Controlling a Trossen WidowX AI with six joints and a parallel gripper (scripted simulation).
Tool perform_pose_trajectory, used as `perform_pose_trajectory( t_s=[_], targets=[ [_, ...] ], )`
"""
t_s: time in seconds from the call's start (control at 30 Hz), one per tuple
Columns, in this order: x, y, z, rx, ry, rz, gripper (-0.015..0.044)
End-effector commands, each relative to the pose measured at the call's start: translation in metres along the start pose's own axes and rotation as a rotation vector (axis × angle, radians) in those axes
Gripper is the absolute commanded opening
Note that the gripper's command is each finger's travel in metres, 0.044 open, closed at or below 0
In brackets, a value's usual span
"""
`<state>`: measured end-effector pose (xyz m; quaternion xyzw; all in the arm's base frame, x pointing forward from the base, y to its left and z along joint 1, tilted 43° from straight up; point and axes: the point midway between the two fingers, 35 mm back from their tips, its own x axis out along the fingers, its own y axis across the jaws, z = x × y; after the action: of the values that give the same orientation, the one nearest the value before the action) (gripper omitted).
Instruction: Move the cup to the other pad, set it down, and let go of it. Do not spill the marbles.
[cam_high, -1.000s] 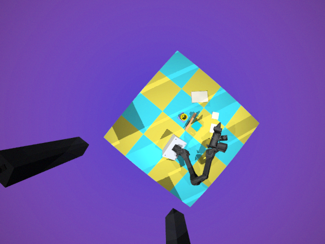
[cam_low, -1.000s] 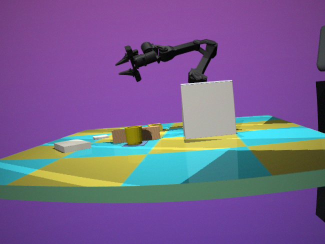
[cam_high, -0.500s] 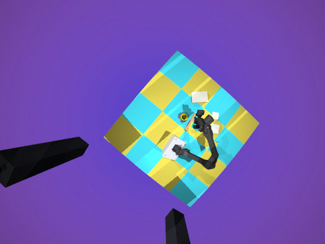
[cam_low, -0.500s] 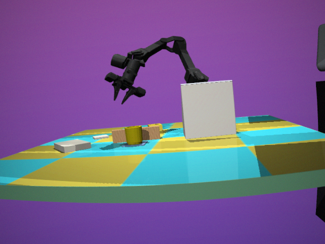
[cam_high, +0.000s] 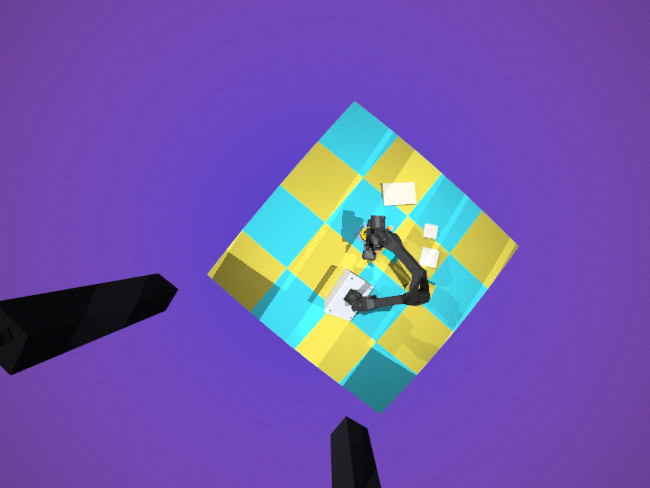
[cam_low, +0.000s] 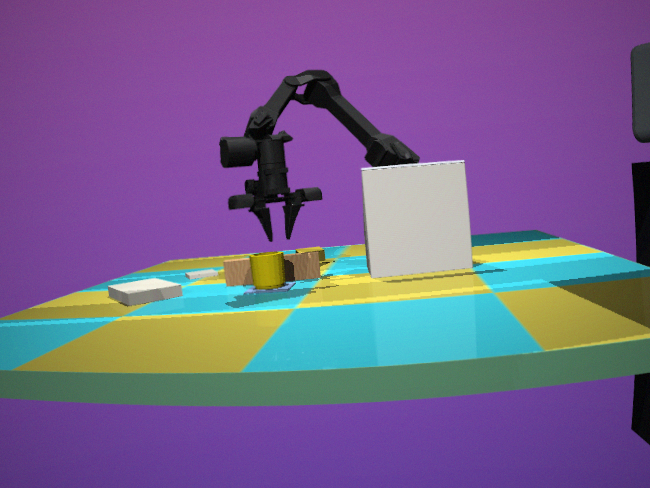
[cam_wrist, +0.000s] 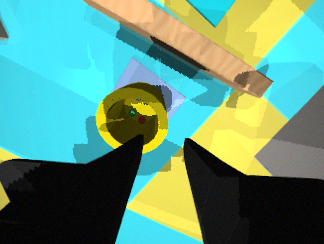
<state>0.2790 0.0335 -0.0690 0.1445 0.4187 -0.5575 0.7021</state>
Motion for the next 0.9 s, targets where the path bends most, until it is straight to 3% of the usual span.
perform_pose_trajectory(
  t_s=[0.0, 0.87],
  targets=[
    [-0.001, 0.002, 0.001, 0.021, -0.017, -0.002, 0.0167],
    [0.037, 0.002, 0.001, 0.021, -0.017, -0.002, 0.0167]
  ],
)
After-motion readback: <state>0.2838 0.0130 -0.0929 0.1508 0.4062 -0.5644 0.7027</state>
